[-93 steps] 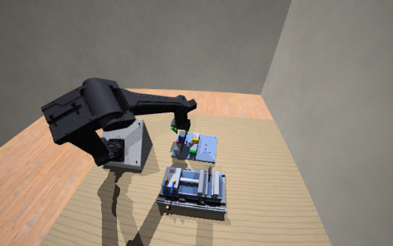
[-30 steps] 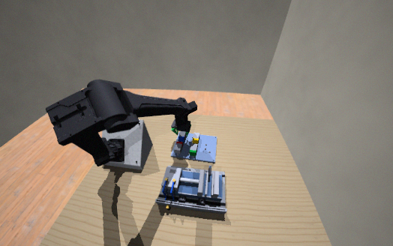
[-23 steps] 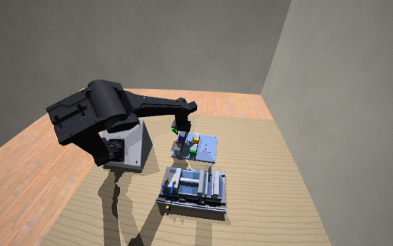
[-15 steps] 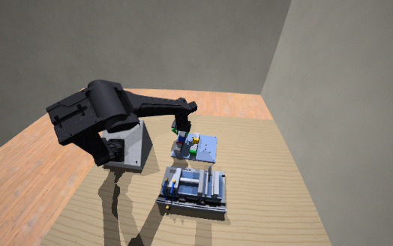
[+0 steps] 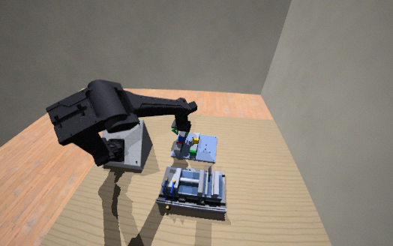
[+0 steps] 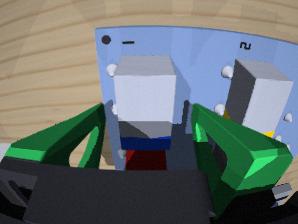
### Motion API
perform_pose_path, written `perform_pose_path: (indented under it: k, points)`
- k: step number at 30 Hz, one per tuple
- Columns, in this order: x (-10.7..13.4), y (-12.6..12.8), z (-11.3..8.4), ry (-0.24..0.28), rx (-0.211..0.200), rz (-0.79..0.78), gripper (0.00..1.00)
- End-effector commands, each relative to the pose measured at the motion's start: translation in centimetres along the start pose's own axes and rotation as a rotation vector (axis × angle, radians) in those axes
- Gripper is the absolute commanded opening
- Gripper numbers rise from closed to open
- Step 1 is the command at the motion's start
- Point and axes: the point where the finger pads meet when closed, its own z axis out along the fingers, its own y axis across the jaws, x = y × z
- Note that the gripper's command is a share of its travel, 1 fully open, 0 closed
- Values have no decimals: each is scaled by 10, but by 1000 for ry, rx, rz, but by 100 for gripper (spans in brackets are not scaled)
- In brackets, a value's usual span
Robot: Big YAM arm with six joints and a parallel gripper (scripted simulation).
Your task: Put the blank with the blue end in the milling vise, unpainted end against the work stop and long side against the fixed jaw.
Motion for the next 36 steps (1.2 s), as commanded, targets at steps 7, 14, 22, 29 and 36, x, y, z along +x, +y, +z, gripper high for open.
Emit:
perform_pose_path:
  k: [7, 14, 22, 29, 36]
  points:
    - [2, 0, 11, 9, -15, -4, 64]
    - [2, 0, 11, 9, -15, -4, 64]
    - [1, -1, 10, 7, -16, -2, 0]
    - [1, -1, 10, 7, -16, -2, 0]
    - [1, -1, 10, 7, -16, -2, 0]
